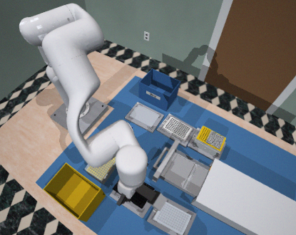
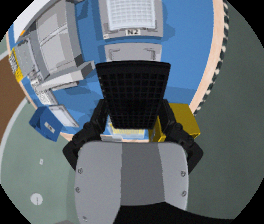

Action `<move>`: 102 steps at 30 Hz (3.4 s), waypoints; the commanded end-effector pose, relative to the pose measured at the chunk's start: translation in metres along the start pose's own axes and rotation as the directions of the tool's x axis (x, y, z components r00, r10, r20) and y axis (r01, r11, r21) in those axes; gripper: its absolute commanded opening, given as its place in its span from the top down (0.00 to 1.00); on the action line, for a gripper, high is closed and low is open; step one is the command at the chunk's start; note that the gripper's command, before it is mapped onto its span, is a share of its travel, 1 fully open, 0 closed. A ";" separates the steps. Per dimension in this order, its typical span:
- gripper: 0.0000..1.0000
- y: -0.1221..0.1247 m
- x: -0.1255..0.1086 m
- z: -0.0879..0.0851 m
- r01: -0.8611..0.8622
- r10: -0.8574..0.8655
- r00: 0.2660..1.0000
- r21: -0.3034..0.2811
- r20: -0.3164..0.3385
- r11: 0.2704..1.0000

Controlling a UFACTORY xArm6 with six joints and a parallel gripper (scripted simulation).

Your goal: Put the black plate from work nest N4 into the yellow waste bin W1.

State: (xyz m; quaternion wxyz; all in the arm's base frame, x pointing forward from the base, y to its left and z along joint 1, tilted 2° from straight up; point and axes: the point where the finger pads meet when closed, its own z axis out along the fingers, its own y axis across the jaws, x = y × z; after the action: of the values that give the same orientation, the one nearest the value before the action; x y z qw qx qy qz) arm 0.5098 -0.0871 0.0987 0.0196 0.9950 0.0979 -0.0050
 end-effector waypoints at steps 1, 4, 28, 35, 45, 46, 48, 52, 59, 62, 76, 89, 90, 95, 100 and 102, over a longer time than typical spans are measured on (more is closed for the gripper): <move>1.00 0.001 0.001 -0.011 0.000 0.000 1.000 -0.002 -0.004 1.000; 1.00 0.001 0.001 -0.014 0.000 0.000 1.000 -0.002 -0.004 1.000; 1.00 0.000 0.001 -0.039 0.000 0.000 1.000 -0.002 -0.004 1.000; 1.00 0.008 -0.010 -0.039 0.007 -0.007 1.000 -0.002 -0.004 1.000; 1.00 0.021 -0.027 -0.038 0.007 -0.007 1.000 -0.002 -0.004 1.000; 1.00 0.022 -0.029 -0.038 0.007 -0.007 1.000 -0.002 -0.004 1.000; 1.00 0.026 -0.033 -0.038 0.007 -0.007 1.000 -0.002 -0.004 1.000; 1.00 0.032 -0.042 -0.038 0.007 -0.007 1.000 -0.002 -0.004 1.000; 1.00 0.040 -0.053 -0.038 0.007 -0.007 1.000 -0.002 -0.004 1.000; 1.00 0.044 -0.059 -0.038 0.007 -0.007 1.000 -0.002 -0.004 1.000; 1.00 0.063 -0.085 -0.038 0.007 -0.007 1.000 -0.002 -0.004 1.000; 1.00 0.082 -0.111 -0.038 0.007 -0.007 1.000 -0.002 -0.004 1.000; 1.00 0.082 -0.111 -0.038 0.007 -0.007 1.000 -0.002 -0.004 1.000; 1.00 0.090 -0.122 -0.038 0.007 -0.007 1.000 -0.003 -0.003 1.000; 1.00 0.098 -0.133 -0.038 0.007 -0.007 1.000 -0.003 -0.003 1.000; 1.00 0.101 -0.137 -0.038 0.007 -0.007 1.000 -0.003 -0.003 1.000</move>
State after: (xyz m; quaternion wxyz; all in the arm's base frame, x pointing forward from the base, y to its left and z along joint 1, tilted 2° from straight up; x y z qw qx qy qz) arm 0.4015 -0.2024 0.1404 0.0197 0.9946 0.1015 -0.0054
